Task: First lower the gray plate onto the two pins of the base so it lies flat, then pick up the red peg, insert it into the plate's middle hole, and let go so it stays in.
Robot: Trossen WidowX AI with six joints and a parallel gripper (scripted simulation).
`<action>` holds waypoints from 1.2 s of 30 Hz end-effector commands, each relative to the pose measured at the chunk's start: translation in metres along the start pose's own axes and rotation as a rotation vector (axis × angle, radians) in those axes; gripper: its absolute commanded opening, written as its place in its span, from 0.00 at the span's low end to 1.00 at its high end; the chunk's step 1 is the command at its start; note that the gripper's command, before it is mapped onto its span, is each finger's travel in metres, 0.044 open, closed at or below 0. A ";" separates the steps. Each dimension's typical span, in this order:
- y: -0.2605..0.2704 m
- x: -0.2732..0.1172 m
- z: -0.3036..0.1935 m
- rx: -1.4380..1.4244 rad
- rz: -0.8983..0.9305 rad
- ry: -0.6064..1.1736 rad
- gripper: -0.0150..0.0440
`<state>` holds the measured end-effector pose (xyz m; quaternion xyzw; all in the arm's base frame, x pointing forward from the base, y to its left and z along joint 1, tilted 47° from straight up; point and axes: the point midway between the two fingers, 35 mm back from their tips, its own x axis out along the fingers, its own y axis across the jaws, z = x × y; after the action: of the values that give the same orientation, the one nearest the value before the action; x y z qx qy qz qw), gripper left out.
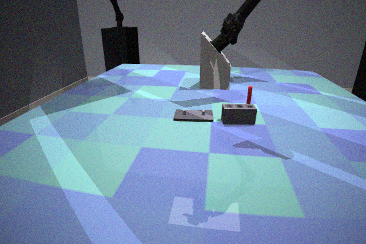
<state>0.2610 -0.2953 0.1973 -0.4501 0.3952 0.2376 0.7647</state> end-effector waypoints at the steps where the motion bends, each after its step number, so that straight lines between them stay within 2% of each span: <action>1: 0.000 0.000 0.000 0.000 0.000 0.000 0.98; 4: -0.001 0.014 0.016 0.115 0.027 -0.039 1.00; 11: 0.009 0.074 0.097 0.658 0.229 -0.148 1.00; 19: 0.041 0.119 0.178 1.212 0.524 -0.087 1.00; 27: 0.082 0.145 0.241 1.637 0.759 0.130 1.00; 36: 0.142 0.162 0.306 2.070 0.926 0.572 1.00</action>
<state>0.3823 -0.0137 0.1066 0.4456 0.6270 0.0469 0.6373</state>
